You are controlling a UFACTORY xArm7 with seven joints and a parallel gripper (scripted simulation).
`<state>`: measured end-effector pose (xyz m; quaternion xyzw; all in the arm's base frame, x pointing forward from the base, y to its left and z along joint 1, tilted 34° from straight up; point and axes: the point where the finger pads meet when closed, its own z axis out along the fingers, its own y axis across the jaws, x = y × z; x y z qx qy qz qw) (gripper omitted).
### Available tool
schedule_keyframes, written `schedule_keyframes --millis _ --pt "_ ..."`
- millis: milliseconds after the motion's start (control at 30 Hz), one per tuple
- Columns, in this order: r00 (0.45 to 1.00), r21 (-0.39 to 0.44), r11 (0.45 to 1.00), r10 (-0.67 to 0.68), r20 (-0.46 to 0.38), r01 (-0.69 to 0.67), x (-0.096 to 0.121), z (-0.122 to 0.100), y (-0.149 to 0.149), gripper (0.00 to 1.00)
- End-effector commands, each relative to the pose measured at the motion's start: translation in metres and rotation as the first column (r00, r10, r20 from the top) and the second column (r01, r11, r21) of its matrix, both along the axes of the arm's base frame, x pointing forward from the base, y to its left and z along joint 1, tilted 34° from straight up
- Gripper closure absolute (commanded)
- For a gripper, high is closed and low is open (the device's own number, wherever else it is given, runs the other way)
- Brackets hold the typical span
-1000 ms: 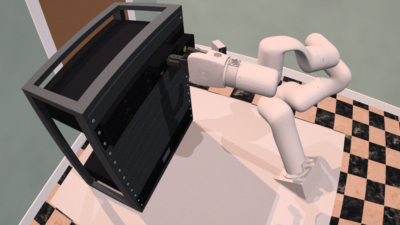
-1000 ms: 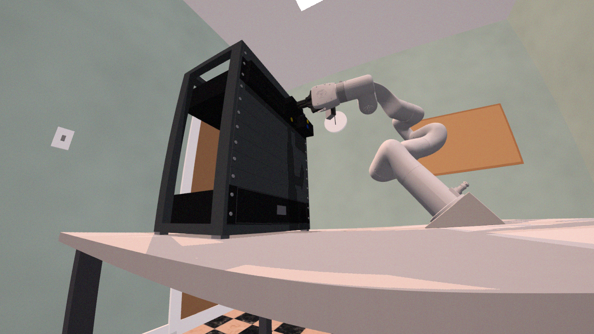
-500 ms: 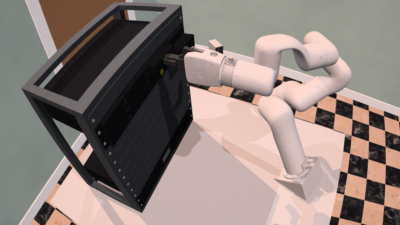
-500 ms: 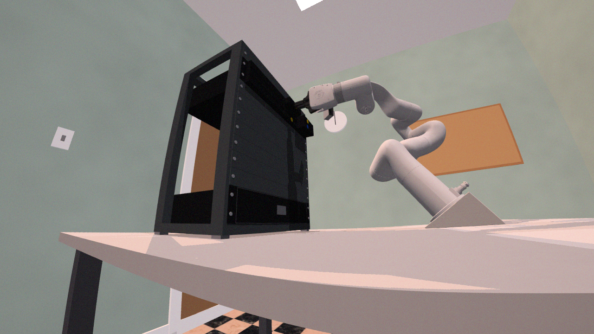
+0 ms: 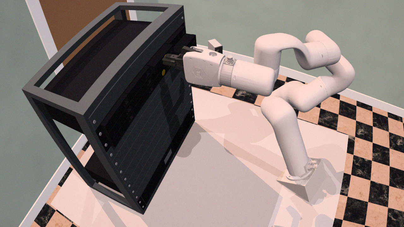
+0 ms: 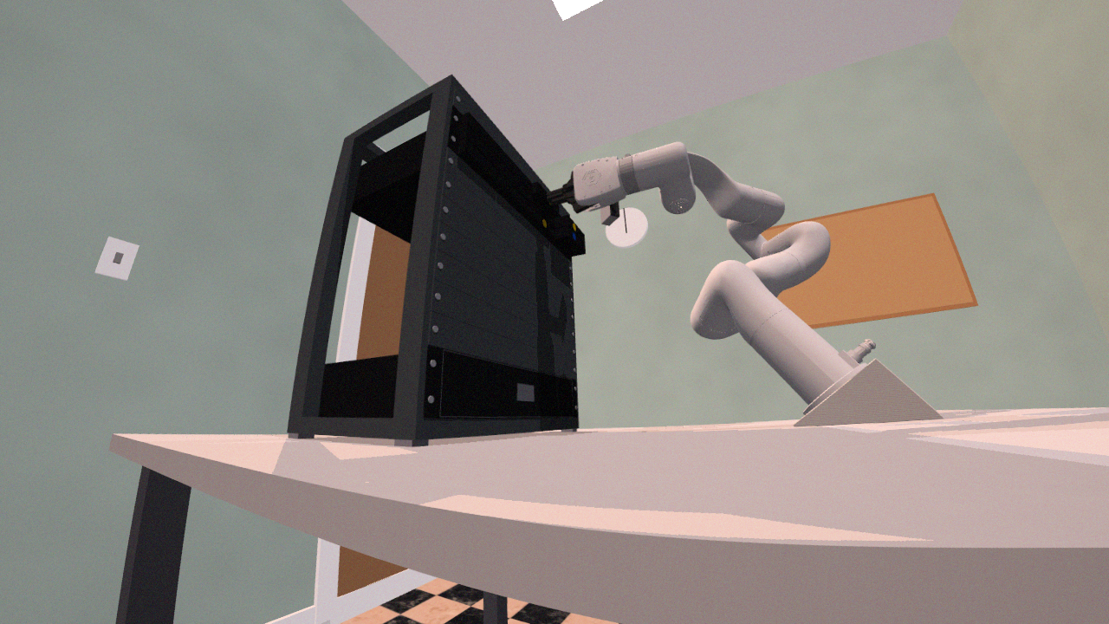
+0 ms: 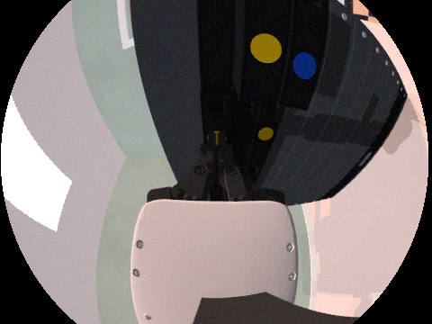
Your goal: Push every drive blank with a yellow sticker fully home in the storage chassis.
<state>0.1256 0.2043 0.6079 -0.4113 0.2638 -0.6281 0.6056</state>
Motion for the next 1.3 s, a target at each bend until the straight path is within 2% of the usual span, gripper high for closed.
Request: schedule_keyframes --millis 0,1267 --pt "1.000 0.001 1.000 0.002 0.002 -0.002 0.0004 0.0024 0.0006 1.00" --pt "1.000 0.001 1.000 0.002 0.002 -0.002 0.0053 0.0056 0.0016 1.00"
